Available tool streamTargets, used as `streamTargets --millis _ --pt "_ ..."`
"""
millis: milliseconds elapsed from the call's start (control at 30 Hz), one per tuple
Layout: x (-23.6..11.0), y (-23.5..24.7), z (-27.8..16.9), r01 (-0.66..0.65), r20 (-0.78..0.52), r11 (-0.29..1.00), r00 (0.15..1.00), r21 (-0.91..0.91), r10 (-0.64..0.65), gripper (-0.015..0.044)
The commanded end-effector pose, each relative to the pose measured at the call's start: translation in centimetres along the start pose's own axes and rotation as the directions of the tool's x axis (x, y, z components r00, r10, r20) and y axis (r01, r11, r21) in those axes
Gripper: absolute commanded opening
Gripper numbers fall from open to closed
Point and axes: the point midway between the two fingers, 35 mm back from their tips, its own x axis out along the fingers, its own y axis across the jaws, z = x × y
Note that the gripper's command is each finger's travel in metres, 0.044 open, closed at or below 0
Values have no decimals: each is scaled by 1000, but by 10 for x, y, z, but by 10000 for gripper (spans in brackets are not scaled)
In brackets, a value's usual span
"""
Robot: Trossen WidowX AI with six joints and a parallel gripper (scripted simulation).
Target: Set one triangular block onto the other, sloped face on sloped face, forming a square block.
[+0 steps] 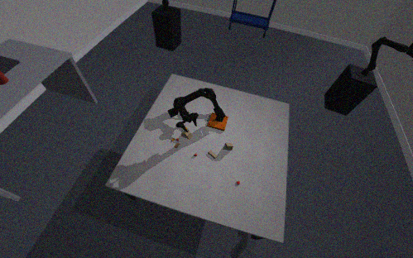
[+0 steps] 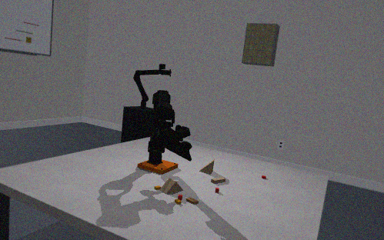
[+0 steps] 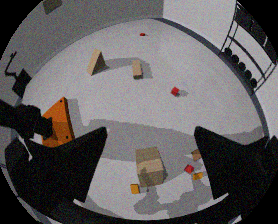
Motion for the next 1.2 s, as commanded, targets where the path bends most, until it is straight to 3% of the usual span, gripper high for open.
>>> streamTargets --millis 0,133,300,433,567,633,1167 --pt "2 1 0 -11 -12 1000 1000 3 11 440" --pt "38 15 -9 -178 -268 982 944 68 190 440" --pt "68 26 -21 -252 -662 957 694 143 282 440" --pt "80 24 -19 -187 -890 976 420 109 179 440" --pt "83 14 -7 -135 -986 991 167 -23 0 440" --pt "84 10 1 -120 -994 989 86 -84 -74 440" --pt "85 8 -2 -115 -993 988 60 -107 -100 440"
